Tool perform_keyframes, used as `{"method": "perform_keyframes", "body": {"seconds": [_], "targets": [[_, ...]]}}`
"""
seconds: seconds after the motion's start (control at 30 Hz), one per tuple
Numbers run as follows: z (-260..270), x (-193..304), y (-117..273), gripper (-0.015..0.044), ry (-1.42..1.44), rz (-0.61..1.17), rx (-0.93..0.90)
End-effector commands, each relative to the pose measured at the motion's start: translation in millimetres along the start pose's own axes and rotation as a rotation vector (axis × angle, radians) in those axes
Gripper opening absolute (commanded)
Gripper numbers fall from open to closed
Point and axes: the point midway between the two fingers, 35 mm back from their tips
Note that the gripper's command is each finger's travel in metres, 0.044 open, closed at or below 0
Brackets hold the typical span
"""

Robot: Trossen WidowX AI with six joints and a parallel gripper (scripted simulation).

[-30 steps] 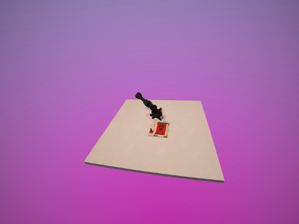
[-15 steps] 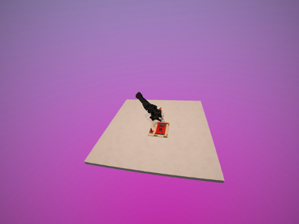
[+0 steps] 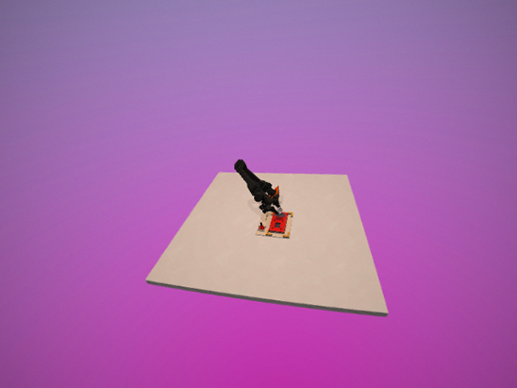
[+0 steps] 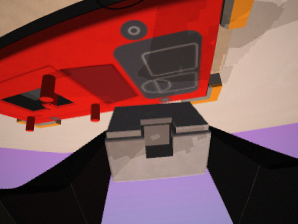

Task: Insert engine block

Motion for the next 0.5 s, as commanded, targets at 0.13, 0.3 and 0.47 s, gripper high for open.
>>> {"method": "perform_keyframes", "body": {"seconds": [0.13, 0.3, 0.47], "targets": [[-1.3, -14.0, -12.7, 0.0, 0.007, 0.005, 0.002], [-1.8, -22.3, -19.7, 0.0, 0.007, 0.004, 0.002], [-0.8, -15.9, -15.5, 0.0079, 0.005, 0.02, 0.001]]}}
Point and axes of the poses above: the point midway between the two fingers, 35 mm back from their tips, its own y axis back along the fingers, its own z axis across the jaws, x = y × z, and after that the axes turned 3 degrees about y, right-handed
